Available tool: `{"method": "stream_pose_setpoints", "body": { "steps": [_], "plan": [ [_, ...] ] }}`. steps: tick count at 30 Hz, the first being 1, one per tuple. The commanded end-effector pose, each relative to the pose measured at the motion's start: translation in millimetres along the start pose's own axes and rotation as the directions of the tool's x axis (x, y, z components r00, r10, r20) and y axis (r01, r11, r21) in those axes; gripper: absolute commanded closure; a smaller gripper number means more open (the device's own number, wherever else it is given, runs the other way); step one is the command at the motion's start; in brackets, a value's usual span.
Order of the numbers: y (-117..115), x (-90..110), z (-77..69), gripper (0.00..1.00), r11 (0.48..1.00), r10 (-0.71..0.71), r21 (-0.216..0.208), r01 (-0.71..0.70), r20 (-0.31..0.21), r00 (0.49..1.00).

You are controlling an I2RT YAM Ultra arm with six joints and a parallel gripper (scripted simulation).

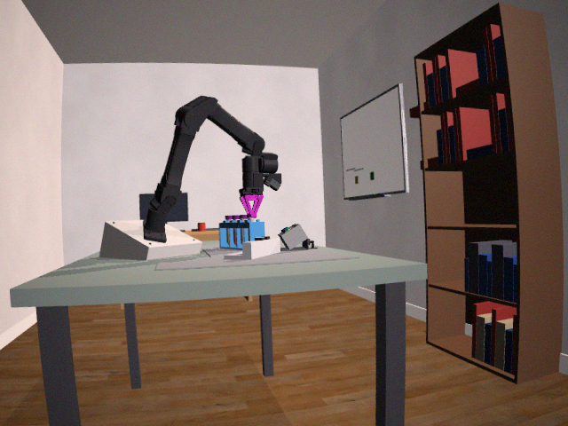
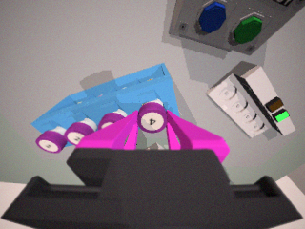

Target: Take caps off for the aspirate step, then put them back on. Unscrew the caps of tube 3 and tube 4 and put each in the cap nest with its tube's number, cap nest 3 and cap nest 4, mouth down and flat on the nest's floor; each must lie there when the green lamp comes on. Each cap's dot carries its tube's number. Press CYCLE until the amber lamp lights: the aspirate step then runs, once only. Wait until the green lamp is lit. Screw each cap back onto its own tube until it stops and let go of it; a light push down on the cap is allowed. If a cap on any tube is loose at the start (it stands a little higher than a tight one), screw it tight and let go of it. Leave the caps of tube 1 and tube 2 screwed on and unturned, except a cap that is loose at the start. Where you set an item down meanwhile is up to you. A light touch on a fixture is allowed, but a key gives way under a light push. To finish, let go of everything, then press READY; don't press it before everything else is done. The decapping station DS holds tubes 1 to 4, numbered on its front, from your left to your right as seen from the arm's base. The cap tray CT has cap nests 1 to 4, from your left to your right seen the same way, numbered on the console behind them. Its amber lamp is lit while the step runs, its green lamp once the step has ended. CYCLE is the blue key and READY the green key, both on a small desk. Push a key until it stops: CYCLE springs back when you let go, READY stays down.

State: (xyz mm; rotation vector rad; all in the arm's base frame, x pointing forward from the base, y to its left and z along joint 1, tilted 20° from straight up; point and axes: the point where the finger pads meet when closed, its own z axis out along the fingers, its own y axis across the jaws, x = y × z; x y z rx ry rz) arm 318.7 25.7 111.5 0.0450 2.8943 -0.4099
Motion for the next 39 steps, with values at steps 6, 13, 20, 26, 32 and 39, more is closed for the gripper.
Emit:
{"method": "stream_pose_setpoints", "body": {
  "steps": [6, 13, 20, 26, 32, 39],
  "plan": [
    [1.3, -2.5, -1.9, 1.0, 0.991, 0.131, -0.009, -0.131, 0.011, 0.991],
    [1.3, -2.5, -1.9, 0.51, 0.991, 0.131, -0.009, -0.131, 0.011, 0.991],
    [1.4, -2.4, -2.4, 0.51, 0.996, 0.091, -0.008, -0.091, 0.011, 0.996],
    [1.4, -2.4, -3.0, 0.51, 0.989, -0.148, -0.005, 0.148, 0.013, 0.989],
    [1.4, -2.4, -2.9, 0.51, 0.953, -0.304, -0.003, 0.304, 0.014, 0.953],
    [1.0, -2.2, -2.9, 0.51, 0.832, -0.555, 0.001, 0.555, 0.014, 0.832]
  ]
}}
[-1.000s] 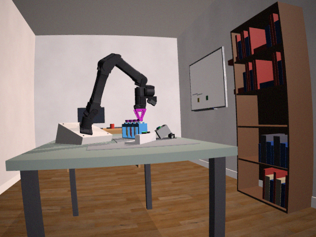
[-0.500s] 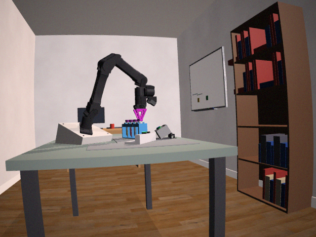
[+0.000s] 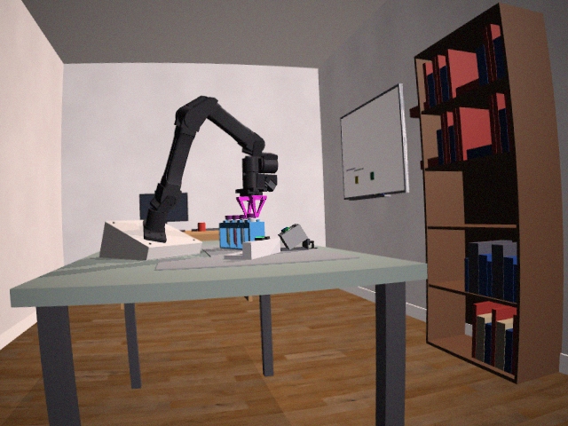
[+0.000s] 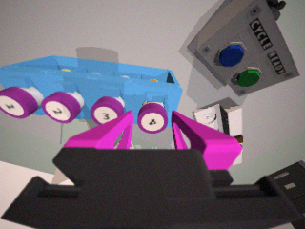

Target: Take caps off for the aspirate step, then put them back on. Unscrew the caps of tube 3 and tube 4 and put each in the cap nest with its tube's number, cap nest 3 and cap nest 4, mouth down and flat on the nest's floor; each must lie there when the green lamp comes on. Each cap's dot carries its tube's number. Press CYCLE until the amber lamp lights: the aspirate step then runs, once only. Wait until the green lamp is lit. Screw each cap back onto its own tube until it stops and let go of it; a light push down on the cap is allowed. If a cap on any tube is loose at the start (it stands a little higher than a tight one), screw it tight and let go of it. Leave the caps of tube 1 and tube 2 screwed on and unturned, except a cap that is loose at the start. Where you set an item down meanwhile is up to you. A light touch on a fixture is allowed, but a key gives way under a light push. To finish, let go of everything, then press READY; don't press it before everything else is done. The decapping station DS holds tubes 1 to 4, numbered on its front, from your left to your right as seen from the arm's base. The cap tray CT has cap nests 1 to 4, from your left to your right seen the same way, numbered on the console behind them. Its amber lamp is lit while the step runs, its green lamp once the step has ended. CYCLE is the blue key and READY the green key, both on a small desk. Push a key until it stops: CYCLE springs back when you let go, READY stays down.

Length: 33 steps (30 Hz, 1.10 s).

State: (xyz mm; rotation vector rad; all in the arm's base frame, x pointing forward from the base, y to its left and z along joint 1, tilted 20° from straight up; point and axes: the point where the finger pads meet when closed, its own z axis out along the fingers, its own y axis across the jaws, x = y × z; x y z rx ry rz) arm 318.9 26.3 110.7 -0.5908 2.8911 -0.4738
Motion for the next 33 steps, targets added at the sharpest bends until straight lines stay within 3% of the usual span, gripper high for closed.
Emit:
{"method": "stream_pose_setpoints", "body": {
  "steps": [1, 11, 12, 27, 33],
  "plan": [
    [-0.8, -1.9, -3.6, 0.51, 0.981, -0.193, 0.004, 0.193, 0.013, 0.981],
    [-1.3, -1.0, -4.0, 0.51, 0.976, -0.218, 0.004, 0.218, 0.012, 0.976],
    [-1.3, -1.0, -4.0, 1.0, 0.976, -0.218, 0.004, 0.218, 0.012, 0.976],
    [-1.3, -1.0, -3.9, 1.0, 0.983, -0.186, 0.004, 0.186, 0.013, 0.983],
    [-1.4, -1.0, -3.6, 1.0, 1.0, 0.013, 0.001, -0.013, 0.013, 1.0]
  ]
}}
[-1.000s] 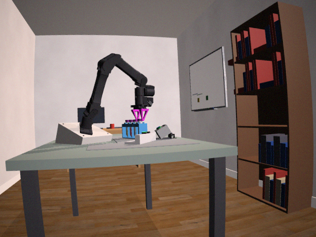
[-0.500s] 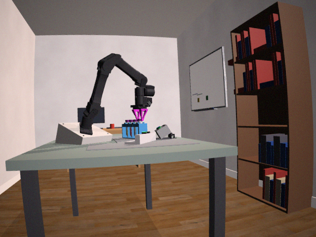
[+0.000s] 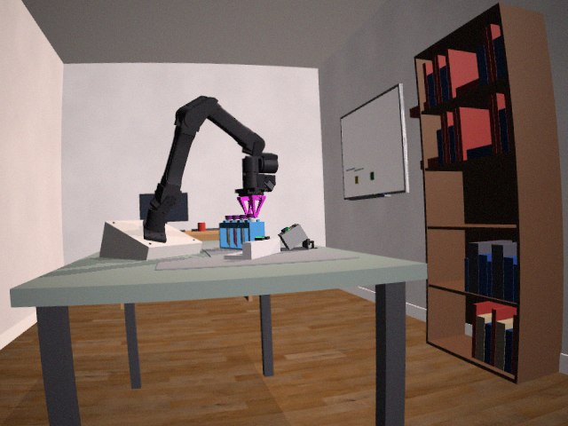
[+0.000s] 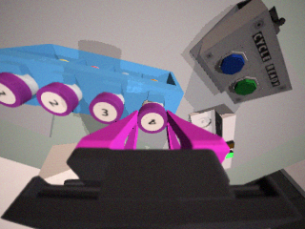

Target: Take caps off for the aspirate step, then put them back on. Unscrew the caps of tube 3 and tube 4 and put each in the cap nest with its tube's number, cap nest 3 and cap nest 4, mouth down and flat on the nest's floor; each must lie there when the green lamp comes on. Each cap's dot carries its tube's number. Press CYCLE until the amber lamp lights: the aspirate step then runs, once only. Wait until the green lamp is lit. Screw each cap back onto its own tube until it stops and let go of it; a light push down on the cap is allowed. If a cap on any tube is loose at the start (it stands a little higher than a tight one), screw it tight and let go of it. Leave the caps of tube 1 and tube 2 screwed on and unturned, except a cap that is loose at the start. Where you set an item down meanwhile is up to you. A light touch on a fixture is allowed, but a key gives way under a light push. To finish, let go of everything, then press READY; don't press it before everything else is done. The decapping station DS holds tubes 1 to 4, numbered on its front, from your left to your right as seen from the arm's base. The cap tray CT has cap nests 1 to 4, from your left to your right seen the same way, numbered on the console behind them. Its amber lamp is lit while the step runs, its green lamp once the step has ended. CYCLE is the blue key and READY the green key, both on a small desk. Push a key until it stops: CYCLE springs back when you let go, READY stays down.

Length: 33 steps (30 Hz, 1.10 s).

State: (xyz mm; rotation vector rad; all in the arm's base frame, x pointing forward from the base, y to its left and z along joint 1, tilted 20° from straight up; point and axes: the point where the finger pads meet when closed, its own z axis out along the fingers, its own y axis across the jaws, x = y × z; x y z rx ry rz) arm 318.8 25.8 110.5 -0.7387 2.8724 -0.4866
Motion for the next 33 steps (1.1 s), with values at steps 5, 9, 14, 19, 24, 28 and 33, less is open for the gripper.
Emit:
{"method": "stream_pose_setpoints", "body": {
  "steps": [5, 9, 14, 19, 24, 28, 33],
  "plan": [
    [-1.2, -1.2, -3.6, 1.0, 0.961, 0.277, -0.001, -0.277, 0.014, 0.961],
    [-1.2, -1.2, -3.4, 1.0, 0.916, 0.402, -0.002, -0.402, 0.014, 0.916],
    [-1.2, -1.2, -3.3, 1.0, 0.871, 0.491, -0.004, -0.491, 0.013, 0.871],
    [-1.2, -1.2, -3.0, 1.0, 0.786, 0.618, -0.006, -0.618, 0.013, 0.786],
    [-1.2, -1.2, -3.1, 1.0, 0.786, 0.618, -0.006, -0.618, 0.013, 0.786],
    [-1.2, -1.2, -3.1, 0.51, 0.786, 0.618, -0.006, -0.618, 0.013, 0.786],
    [-1.2, -1.2, -3.0, 0.51, 0.786, 0.618, -0.006, -0.618, 0.013, 0.786]
  ]
}}
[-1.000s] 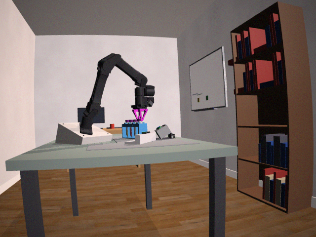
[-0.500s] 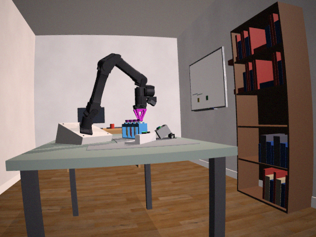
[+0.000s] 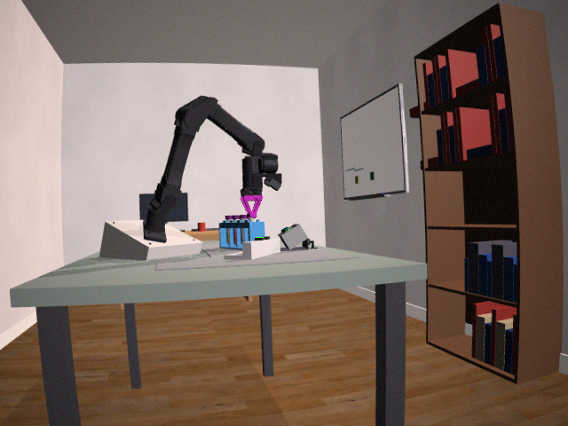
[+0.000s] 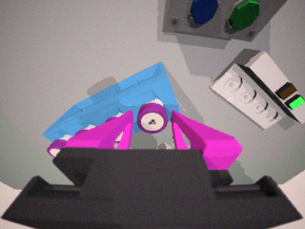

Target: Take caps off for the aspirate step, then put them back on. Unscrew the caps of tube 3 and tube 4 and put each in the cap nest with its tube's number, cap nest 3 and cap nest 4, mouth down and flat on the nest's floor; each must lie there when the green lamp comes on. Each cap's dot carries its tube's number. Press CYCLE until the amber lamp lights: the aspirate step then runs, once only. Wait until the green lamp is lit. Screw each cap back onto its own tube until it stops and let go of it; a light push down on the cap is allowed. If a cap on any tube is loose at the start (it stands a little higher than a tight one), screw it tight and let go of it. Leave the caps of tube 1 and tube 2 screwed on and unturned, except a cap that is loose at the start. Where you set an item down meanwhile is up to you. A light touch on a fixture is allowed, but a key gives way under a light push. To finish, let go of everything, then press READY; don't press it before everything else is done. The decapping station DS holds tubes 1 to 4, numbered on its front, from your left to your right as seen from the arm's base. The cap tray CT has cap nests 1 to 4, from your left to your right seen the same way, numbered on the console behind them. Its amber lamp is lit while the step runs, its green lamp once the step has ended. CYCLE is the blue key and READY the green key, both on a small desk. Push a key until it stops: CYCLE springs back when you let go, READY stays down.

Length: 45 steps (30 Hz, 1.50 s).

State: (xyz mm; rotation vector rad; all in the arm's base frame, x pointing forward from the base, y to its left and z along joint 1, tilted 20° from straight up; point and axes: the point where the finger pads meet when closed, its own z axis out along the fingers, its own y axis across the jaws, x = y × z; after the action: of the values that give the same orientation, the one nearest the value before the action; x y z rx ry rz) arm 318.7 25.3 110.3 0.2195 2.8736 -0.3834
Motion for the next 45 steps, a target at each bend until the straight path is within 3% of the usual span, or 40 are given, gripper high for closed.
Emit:
{"method": "stream_pose_setpoints", "body": {
  "steps": [1, 4, 10, 12, 18, 26, 32, 33, 45],
  "plan": [
    [0.2, -1.8, -3.4, 0.51, 1.0, 0.01, -0.006, -0.01, 0.012, 1.0],
    [0.2, -1.8, -3.4, 0.51, 1.0, 0.01, -0.006, -0.01, 0.012, 1.0],
    [0.3, -1.7, -4.5, 0.51, 0.974, -0.228, -0.003, 0.228, 0.013, 0.974],
    [0.3, -1.7, -4.5, 0.51, 0.974, -0.228, -0.003, 0.228, 0.013, 0.974],
    [0.3, -1.7, -4.4, 0.51, 0.891, -0.453, 0.0, 0.453, 0.013, 0.891],
    [0.2, -1.8, -4.5, 0.51, 0.714, -0.7, 0.004, 0.7, 0.012, 0.714],
    [0.2, -1.9, -4.9, 0.51, 0.714, -0.7, 0.004, 0.7, 0.012, 0.714],
    [0.1, -1.9, -4.9, 1.0, 0.714, -0.7, 0.004, 0.7, 0.012, 0.714],
    [0.2, -1.9, -4.8, 1.0, 0.714, -0.7, 0.004, 0.7, 0.012, 0.714]
  ]
}}
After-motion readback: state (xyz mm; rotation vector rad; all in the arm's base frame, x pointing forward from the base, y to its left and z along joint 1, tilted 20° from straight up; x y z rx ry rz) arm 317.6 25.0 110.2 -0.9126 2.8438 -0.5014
